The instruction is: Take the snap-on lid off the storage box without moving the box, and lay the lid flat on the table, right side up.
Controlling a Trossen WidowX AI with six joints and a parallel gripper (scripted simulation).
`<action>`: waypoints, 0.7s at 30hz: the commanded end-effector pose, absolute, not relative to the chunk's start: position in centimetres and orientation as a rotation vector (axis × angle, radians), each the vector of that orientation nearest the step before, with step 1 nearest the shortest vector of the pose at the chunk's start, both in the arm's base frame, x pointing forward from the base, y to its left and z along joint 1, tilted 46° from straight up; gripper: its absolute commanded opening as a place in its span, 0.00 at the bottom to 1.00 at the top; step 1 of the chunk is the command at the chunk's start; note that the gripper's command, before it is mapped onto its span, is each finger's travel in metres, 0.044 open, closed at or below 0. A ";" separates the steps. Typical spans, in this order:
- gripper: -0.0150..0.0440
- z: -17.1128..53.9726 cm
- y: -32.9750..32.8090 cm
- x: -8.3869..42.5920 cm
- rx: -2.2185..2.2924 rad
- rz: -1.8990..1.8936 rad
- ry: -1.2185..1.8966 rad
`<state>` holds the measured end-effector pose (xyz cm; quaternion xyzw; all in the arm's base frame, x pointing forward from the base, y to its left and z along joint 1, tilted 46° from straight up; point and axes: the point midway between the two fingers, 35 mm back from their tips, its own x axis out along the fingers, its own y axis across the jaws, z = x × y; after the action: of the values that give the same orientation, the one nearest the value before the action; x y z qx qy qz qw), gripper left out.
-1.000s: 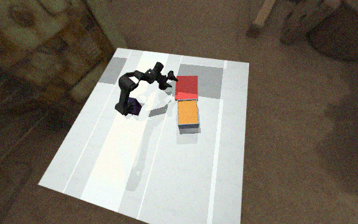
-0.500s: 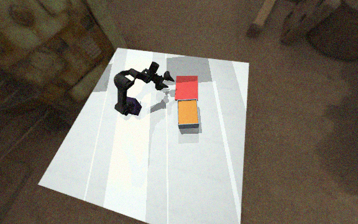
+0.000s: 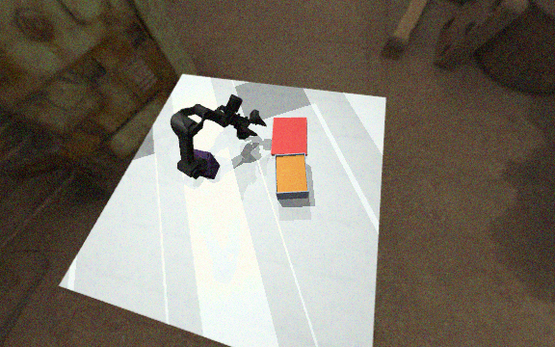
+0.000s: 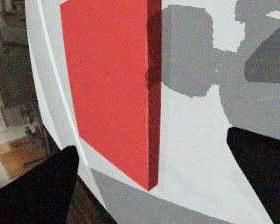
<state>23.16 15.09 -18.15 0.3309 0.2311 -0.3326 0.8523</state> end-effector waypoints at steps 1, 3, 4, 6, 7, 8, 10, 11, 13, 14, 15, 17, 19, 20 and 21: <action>1.00 -17.4 15.9 23.2 0.710 -0.696 0.481; 1.00 -17.1 16.2 23.1 0.710 -0.696 0.481; 1.00 -16.9 16.3 23.1 0.711 -0.696 0.481; 1.00 -16.6 16.6 23.0 0.711 -0.696 0.482; 1.00 -16.5 16.7 22.9 0.711 -0.696 0.482; 1.00 -16.3 16.8 22.9 0.711 -0.696 0.482; 1.00 -16.0 17.1 22.8 0.711 -0.697 0.482; 1.00 -15.9 17.2 22.7 0.711 -0.697 0.482; 1.00 -15.6 17.5 22.6 0.711 -0.697 0.482; 1.00 -15.4 17.6 22.6 0.711 -0.697 0.482; 1.00 -15.3 17.7 22.5 0.711 -0.697 0.483; 1.00 -15.0 18.0 22.4 0.711 -0.697 0.483; 1.00 -14.7 18.3 22.3 0.711 -0.697 0.483; 1.00 -14.6 18.4 22.3 0.711 -0.697 0.483; 1.00 -14.4 18.5 22.2 0.711 -0.697 0.483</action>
<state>22.31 17.87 -15.10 0.3322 0.2291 -0.3310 0.8530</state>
